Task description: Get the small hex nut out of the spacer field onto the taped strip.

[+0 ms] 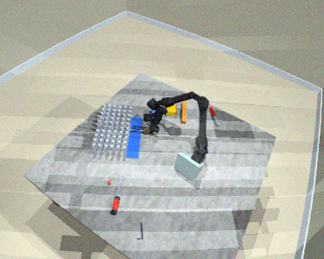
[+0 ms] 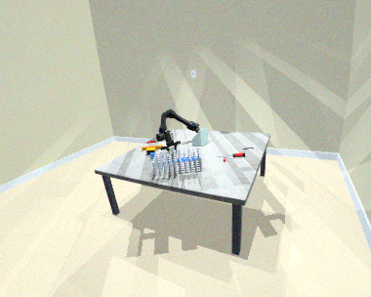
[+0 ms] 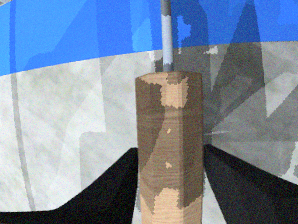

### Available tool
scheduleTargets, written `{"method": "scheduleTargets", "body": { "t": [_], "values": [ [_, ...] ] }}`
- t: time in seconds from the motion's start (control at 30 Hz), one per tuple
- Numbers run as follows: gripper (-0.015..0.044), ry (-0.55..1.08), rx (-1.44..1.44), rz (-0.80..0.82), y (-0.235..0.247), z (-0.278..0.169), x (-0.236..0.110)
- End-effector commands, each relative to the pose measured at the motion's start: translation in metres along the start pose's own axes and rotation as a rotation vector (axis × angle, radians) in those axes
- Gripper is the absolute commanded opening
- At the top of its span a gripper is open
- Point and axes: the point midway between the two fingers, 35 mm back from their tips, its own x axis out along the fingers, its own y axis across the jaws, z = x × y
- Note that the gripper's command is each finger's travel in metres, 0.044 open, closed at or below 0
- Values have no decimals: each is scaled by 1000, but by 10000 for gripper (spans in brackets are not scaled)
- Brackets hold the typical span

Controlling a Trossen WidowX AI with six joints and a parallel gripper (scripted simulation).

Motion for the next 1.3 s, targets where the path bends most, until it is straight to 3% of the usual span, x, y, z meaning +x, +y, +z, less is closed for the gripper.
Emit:
{"method": "scheduleTargets", "body": {
  "t": [0.0,1.27],
  "values": [
    [0,-2,-3,1,0,-3,-1],
    [0,1,-3,1,0,-29,-9]
  ]
}}
